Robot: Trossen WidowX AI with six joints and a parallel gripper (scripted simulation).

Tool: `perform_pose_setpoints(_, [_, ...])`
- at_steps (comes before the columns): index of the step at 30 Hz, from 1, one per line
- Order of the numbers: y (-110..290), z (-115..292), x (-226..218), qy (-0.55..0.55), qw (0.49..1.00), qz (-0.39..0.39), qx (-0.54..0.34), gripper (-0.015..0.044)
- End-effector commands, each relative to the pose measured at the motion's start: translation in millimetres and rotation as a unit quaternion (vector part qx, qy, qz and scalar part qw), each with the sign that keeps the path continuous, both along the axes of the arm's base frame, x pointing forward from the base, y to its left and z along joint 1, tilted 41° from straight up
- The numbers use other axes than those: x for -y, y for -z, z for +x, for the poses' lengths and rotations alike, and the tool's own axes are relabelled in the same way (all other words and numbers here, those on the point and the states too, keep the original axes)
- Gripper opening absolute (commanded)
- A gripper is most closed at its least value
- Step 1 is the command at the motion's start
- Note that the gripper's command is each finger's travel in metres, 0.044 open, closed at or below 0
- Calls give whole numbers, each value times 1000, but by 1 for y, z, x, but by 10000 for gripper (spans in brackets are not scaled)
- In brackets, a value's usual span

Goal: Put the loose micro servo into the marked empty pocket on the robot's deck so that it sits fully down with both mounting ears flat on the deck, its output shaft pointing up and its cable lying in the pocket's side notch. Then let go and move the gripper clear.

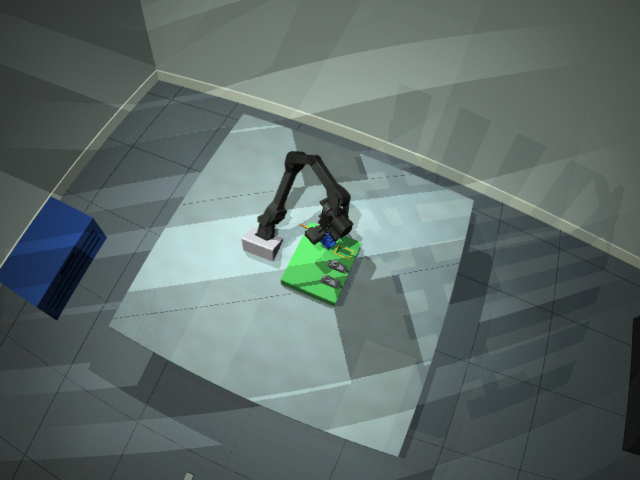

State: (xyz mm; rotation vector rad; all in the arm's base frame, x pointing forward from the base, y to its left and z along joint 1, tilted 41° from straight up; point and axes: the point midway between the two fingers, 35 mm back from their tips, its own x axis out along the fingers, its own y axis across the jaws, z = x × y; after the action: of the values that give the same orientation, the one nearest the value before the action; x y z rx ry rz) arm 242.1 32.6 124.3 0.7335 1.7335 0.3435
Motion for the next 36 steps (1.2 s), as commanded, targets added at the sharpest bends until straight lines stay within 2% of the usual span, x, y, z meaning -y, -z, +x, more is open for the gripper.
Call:
perform_pose_setpoints(1, [-2, 0, -1, 51, 998, -7, -39, 0])
perform_pose_setpoints(9, [-2, 0, -1, 155, 980, -26, -126, 0])
perform_pose_setpoints(18, [-2, 0, -1, 268, 937, -47, -221, 0])
perform_pose_setpoints(27, [-2, 0, -1, 375, 871, -66, -310, 0])
perform_pose_setpoints(36, [-2, 0, -1, 473, 785, -84, -392, 0])
